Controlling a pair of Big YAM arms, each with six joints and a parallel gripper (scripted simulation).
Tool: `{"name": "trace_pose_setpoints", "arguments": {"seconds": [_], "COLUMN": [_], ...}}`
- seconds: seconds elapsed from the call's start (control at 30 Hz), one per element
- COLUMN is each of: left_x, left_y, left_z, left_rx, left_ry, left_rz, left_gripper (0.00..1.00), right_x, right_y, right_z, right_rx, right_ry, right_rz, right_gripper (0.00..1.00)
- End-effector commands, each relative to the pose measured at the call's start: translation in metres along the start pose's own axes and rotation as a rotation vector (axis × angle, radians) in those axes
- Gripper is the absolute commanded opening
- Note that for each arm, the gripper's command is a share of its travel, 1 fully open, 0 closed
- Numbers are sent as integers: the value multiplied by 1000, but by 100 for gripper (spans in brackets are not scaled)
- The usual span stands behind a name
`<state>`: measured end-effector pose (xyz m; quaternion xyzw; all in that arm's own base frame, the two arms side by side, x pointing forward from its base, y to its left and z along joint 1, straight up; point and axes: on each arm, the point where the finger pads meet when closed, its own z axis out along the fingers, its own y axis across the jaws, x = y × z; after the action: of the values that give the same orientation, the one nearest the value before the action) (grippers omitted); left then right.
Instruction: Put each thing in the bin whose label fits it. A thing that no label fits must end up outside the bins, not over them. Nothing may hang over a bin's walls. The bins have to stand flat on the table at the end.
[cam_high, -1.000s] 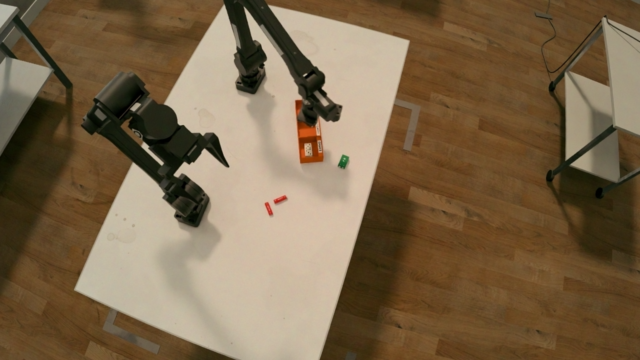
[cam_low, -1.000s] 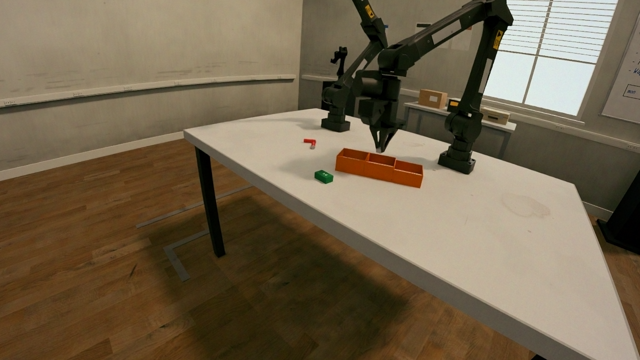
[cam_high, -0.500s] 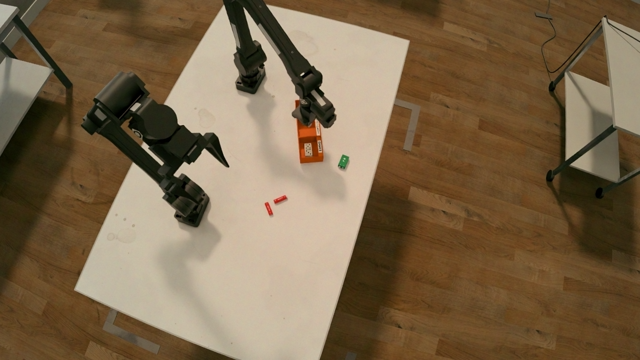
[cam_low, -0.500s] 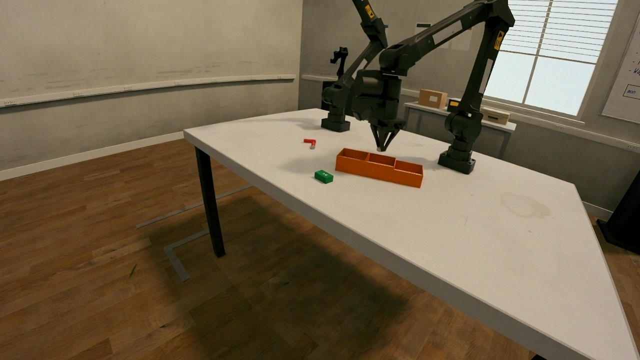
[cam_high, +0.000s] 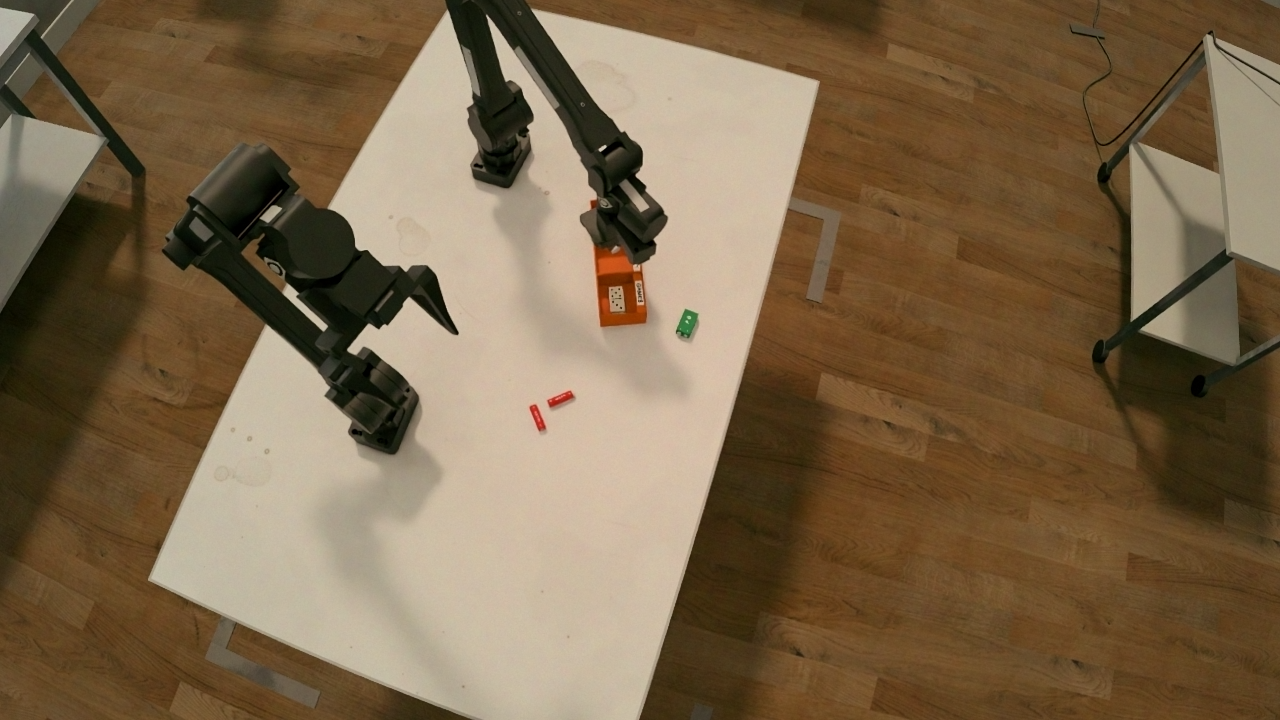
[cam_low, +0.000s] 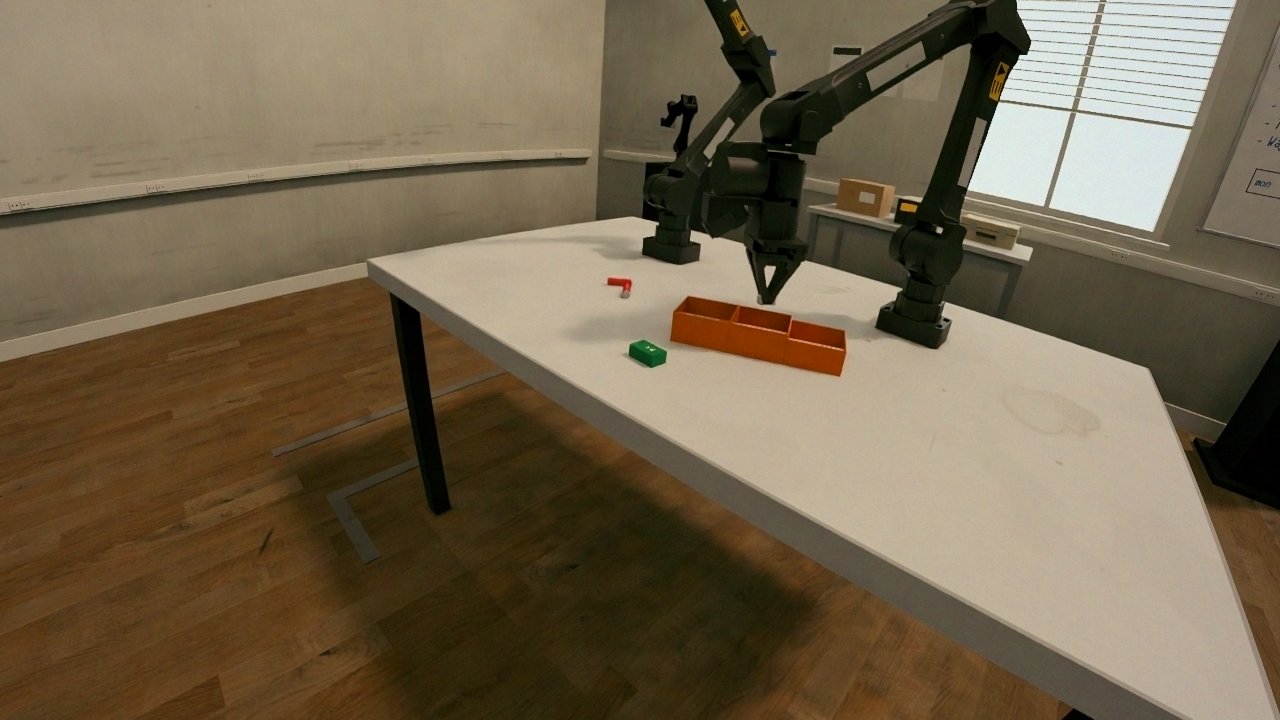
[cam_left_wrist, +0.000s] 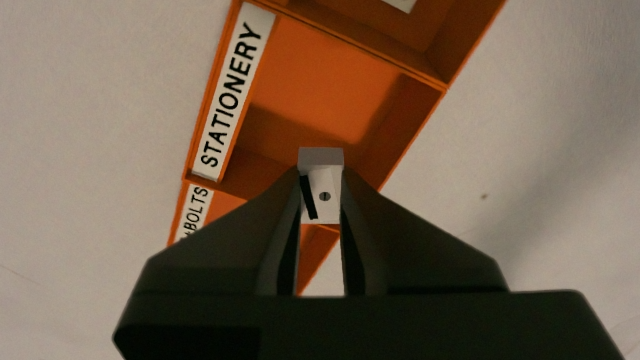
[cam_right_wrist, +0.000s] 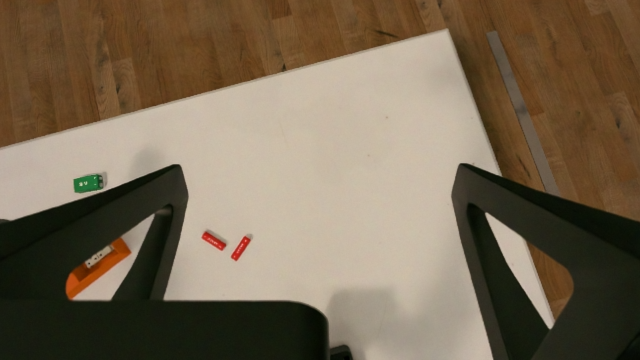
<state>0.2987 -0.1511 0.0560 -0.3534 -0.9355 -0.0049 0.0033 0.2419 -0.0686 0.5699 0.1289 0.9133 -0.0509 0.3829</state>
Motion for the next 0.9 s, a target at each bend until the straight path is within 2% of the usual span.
{"name": "trace_pose_setpoints", "arguments": {"seconds": [0.0, 0.17, 0.37, 0.6, 0.87], "left_x": [-1, -1, -2, -9, -24], "left_y": [-2, -2, -3, 2, 8], "left_z": [-5, -5, -5, -3, -16], "left_rx": [-4, -4, -6, -2, -18], "left_ry": [-21, -24, -40, -29, -62], "left_rz": [157, 227, 400, 400, 396], "left_gripper": [10, 10, 10, 10, 10], "right_x": [-18, -18, -18, -18, -18], "right_y": [3, 3, 3, 3, 3], "right_z": [-29, -29, -29, -29, -29], "right_rx": [-8, -8, -8, -8, -8], "right_ry": [-94, -94, -94, -94, -94], "right_rz": [-15, -15, -15, -15, -15], "right_gripper": [100, 100, 100, 100, 100]}}
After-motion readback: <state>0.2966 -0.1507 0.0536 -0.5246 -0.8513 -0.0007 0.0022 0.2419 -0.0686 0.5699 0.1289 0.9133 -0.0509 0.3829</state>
